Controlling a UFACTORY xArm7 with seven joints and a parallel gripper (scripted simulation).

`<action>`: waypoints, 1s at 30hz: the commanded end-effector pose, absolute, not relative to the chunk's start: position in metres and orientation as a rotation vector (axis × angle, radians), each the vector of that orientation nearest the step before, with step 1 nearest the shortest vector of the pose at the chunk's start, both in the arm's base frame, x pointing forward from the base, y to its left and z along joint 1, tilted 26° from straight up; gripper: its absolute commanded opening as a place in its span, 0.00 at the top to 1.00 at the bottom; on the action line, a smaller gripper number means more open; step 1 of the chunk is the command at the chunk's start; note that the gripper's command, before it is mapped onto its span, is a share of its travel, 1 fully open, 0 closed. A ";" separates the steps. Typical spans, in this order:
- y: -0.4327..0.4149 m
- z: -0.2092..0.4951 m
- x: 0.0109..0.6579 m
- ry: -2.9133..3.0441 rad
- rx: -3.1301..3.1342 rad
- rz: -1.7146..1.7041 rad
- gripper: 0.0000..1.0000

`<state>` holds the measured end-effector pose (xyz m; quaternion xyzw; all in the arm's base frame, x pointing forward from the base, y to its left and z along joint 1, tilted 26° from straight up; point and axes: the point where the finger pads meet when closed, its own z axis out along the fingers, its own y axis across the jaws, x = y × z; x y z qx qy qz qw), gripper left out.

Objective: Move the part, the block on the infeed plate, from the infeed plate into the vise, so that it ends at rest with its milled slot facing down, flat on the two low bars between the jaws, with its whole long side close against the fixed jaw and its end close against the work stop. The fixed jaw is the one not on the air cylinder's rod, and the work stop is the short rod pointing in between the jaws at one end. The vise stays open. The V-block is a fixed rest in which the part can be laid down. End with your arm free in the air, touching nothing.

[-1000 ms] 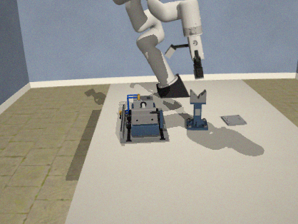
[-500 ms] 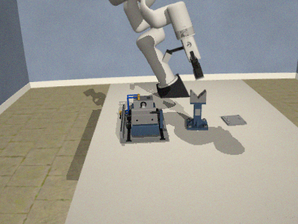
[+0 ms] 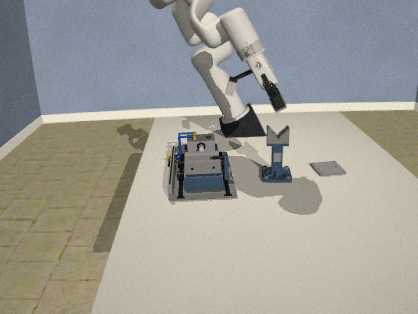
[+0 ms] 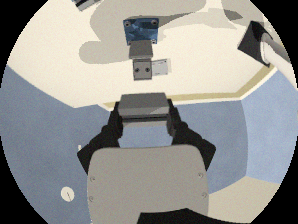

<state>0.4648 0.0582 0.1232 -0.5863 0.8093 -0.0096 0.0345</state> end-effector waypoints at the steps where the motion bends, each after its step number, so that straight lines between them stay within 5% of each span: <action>1: 0.059 0.125 0.466 2.447 -1.785 0.018 1.00; 30: 0.057 0.124 0.465 2.316 -1.698 0.177 1.00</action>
